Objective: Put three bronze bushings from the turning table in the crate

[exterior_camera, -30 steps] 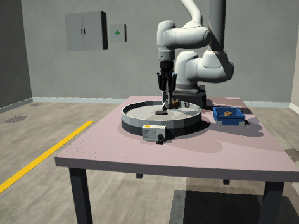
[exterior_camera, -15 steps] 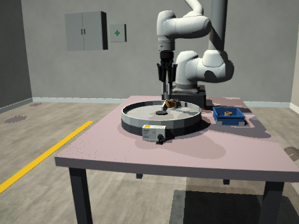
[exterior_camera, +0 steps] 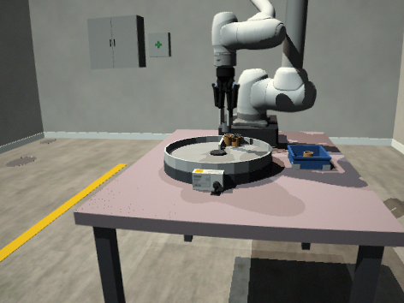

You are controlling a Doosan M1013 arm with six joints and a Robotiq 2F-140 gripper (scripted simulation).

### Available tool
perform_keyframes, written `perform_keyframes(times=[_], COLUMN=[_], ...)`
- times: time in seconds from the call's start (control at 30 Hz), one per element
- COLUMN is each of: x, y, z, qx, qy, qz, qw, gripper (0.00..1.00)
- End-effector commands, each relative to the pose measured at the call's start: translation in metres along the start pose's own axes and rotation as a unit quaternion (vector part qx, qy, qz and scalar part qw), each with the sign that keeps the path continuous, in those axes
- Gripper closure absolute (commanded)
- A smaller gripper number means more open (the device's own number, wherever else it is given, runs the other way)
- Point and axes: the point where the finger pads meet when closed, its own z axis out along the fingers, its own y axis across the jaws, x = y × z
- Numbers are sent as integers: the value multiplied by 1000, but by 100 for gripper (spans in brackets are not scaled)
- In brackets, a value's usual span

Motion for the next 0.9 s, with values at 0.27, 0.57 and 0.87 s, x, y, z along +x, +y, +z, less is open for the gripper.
perform_keyframes(times=[0.27, 0.57, 0.87], x=[0, 0, -8], y=[0, 0, 3], z=[0, 0, 0], qx=[0, 0, 0], qy=[0, 0, 0], qz=[0, 0, 0], qw=[1000, 1000, 1000], gripper=[100, 100, 100])
